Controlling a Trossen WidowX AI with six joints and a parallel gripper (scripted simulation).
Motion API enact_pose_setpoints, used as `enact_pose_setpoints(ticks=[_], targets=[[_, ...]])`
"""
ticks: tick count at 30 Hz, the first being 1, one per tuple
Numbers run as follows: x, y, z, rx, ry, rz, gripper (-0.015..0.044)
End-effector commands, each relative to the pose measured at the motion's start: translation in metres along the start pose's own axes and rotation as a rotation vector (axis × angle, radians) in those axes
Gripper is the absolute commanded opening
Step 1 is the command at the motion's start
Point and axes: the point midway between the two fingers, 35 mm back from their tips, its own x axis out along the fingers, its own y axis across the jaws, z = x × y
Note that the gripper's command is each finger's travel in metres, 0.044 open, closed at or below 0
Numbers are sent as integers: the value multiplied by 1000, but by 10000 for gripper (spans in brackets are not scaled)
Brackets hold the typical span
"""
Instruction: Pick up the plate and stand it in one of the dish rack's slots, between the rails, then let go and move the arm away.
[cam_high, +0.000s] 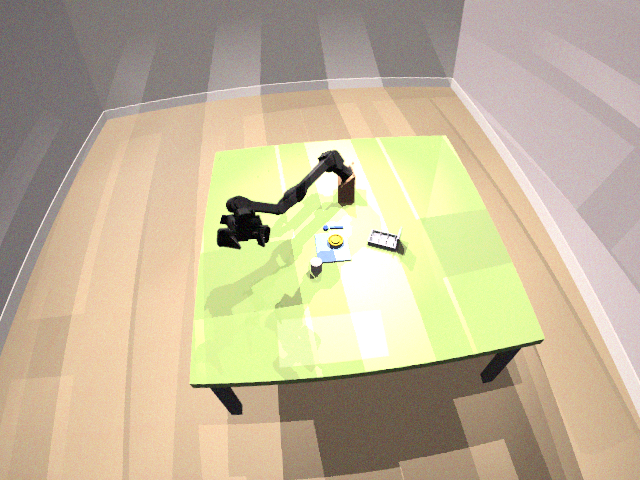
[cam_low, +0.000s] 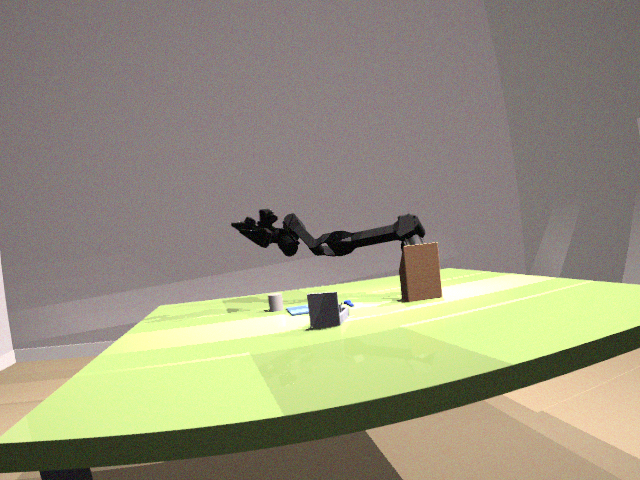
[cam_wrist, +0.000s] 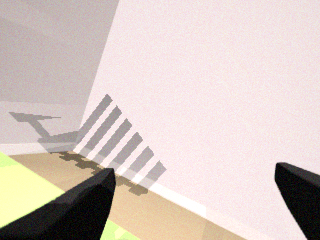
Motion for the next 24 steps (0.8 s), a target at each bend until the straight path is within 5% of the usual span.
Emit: enact_pose_setpoints(ticks=[1,24], targets=[[0,0,0,-2,1,-1,400],[-119,-100,44,-513,238,-305,400]])
